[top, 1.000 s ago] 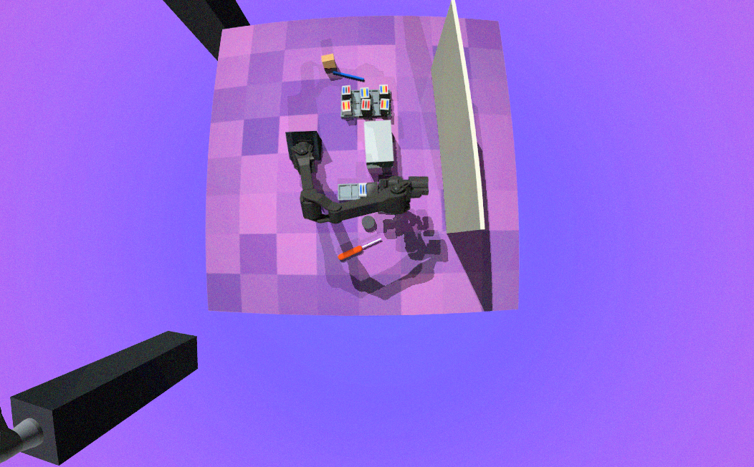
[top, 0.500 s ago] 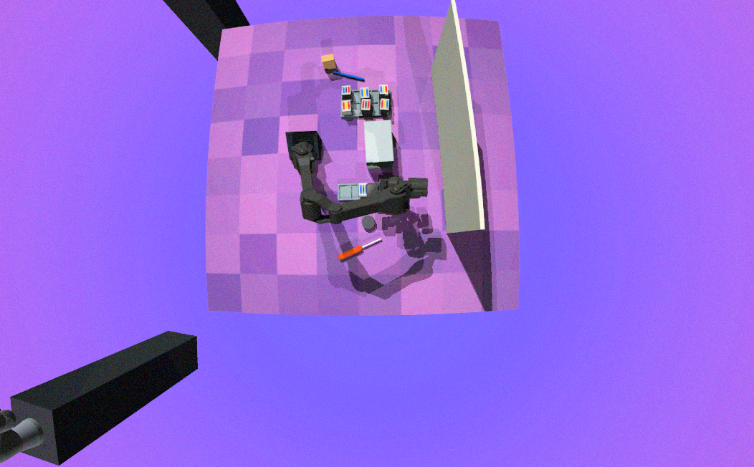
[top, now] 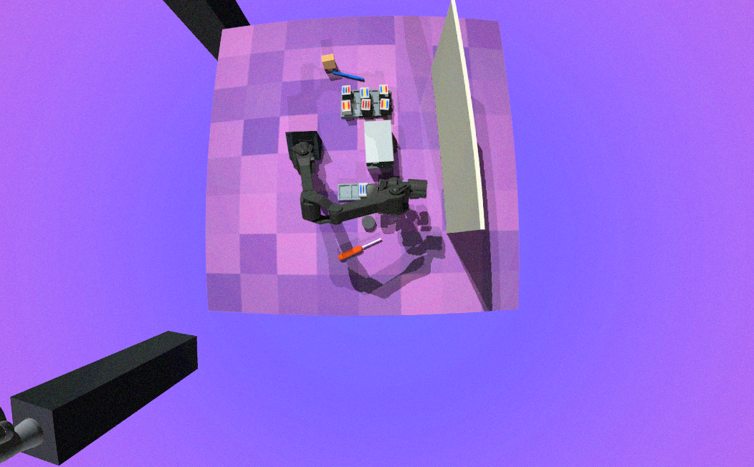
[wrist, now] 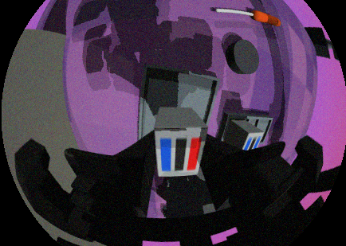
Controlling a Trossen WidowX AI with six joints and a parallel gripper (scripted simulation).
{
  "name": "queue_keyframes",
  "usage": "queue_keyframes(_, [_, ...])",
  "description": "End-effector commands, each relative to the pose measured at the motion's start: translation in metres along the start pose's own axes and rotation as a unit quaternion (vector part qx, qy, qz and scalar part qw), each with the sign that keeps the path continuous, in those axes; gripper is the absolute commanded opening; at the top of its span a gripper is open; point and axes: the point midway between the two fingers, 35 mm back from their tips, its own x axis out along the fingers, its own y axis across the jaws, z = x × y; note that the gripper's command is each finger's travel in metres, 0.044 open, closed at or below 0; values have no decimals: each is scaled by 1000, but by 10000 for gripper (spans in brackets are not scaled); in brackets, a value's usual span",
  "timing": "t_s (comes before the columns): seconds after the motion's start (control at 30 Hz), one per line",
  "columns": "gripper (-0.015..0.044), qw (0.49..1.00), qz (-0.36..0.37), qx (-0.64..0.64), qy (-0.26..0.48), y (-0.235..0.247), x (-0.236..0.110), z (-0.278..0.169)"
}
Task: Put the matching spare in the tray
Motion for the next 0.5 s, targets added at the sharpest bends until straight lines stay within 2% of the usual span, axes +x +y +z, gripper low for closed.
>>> queue_keyframes(0.0, [0, 1000, 1, -1, -2, -1, 3, 1])
queue_keyframes(0.47, [0, 1000, 1, -1, -3, -2, 14, 1])
